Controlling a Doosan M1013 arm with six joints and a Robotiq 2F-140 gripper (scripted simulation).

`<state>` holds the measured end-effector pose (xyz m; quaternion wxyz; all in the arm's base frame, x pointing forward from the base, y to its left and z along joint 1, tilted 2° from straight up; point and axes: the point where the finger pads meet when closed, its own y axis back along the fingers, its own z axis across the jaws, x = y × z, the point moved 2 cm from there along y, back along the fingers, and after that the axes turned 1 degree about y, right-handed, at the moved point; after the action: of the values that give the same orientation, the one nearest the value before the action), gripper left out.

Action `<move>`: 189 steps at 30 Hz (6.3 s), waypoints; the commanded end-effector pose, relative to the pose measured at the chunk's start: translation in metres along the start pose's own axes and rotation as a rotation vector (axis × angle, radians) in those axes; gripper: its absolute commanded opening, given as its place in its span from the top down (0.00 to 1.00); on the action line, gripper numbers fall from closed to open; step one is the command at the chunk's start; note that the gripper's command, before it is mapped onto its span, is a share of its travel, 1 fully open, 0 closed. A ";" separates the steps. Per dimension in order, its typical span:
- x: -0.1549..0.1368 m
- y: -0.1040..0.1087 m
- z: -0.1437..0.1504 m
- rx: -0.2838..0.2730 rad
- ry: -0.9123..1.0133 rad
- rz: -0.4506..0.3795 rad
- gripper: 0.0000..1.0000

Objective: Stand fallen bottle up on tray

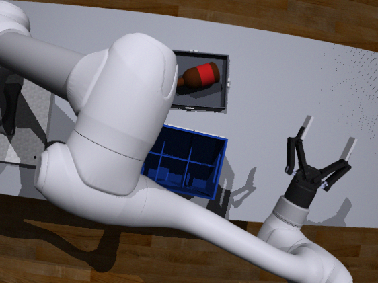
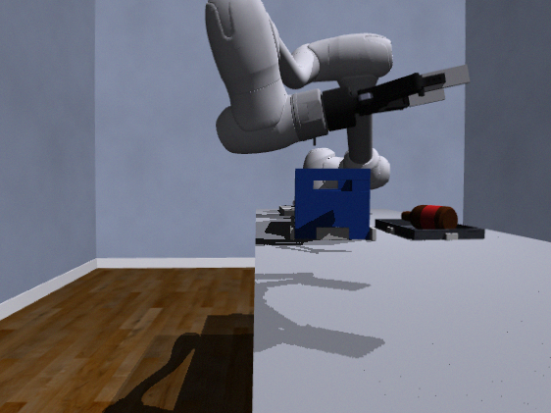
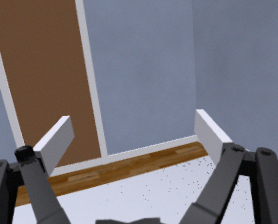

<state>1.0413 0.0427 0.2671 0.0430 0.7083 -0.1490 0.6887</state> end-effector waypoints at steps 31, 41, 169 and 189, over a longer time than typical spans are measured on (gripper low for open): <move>-0.012 0.002 -0.070 -0.122 -0.093 -0.261 0.00; -0.024 0.003 -0.132 -0.236 -0.171 -0.493 0.00; -0.088 -0.003 -0.417 -0.772 -0.560 -1.609 0.56; -0.088 -0.003 -0.417 -0.769 -0.562 -1.609 0.56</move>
<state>0.6401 0.1701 0.2005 0.7011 0.6757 0.1631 0.1587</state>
